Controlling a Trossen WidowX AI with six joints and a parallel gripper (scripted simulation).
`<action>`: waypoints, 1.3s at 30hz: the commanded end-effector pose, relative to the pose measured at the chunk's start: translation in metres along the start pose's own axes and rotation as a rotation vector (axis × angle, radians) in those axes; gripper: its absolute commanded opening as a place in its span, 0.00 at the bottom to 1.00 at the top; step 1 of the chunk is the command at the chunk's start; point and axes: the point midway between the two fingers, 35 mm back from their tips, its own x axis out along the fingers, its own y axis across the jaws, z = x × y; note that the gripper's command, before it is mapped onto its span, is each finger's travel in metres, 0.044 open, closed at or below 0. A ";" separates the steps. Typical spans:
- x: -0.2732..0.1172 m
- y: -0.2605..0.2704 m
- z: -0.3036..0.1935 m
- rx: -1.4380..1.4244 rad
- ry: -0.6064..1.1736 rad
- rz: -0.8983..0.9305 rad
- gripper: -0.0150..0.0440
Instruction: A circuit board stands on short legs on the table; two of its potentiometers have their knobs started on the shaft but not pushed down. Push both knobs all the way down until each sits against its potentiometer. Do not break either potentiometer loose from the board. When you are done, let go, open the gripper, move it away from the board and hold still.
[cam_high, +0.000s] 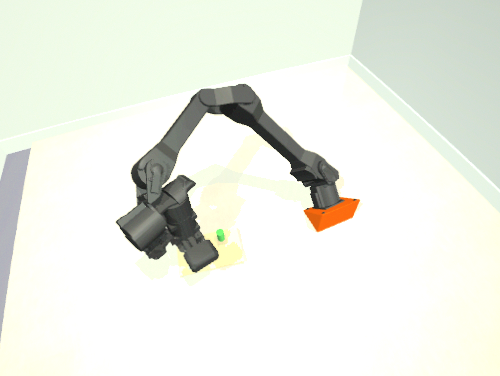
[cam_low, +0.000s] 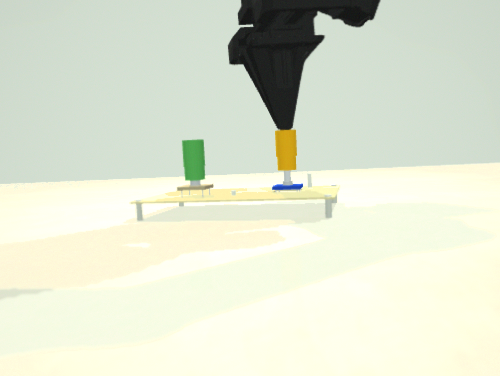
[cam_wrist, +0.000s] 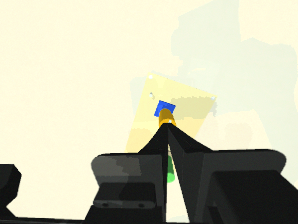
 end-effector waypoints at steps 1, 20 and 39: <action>0.019 -0.004 0.001 0.016 0.033 -0.005 0.25; 0.023 -0.004 0.001 0.016 0.033 -0.005 0.25; 0.024 -0.004 0.001 0.016 0.033 -0.005 0.25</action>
